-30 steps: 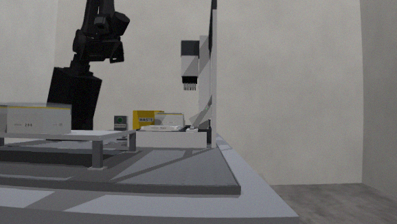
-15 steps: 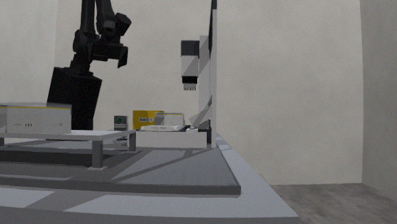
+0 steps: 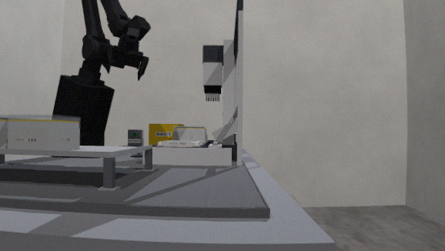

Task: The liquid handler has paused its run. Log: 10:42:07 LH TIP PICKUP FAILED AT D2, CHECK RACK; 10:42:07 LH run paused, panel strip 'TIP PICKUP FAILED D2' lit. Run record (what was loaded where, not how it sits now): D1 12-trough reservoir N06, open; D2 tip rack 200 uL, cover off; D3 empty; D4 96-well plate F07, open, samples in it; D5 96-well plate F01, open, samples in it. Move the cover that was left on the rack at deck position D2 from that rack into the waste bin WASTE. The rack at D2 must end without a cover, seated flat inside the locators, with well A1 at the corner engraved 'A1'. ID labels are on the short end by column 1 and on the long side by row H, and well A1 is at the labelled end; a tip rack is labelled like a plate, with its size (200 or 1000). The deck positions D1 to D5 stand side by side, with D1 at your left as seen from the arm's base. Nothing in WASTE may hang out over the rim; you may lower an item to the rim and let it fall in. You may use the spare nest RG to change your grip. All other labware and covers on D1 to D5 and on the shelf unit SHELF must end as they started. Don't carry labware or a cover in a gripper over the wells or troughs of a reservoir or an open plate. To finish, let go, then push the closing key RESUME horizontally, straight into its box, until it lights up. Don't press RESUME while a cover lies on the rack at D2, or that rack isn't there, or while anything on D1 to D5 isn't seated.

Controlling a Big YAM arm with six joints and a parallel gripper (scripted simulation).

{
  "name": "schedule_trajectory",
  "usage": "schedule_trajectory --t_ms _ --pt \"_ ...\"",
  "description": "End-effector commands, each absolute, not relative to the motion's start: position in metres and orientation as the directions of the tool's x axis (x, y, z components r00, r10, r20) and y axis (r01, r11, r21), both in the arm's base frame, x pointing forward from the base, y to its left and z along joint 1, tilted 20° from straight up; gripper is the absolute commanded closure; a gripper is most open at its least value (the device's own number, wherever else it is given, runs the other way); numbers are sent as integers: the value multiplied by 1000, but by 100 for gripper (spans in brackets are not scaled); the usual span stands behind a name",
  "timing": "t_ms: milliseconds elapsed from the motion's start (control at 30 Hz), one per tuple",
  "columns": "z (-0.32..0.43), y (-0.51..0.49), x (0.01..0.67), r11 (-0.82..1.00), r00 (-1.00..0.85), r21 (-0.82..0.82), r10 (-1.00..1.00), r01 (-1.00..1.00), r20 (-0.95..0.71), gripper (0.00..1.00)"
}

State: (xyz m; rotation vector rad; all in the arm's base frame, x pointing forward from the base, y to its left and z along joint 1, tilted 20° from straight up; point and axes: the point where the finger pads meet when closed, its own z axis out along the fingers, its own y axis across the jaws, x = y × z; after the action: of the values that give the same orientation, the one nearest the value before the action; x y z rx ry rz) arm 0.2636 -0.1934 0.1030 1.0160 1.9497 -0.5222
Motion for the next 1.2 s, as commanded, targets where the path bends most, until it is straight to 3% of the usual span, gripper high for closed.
schedule_trajectory --t_ms 0,1167 --pt "105 -176 263 634 -372 -20 427 773 -824 0" --pt "100 -21 256 920 -766 -170 180 353 -617 0"
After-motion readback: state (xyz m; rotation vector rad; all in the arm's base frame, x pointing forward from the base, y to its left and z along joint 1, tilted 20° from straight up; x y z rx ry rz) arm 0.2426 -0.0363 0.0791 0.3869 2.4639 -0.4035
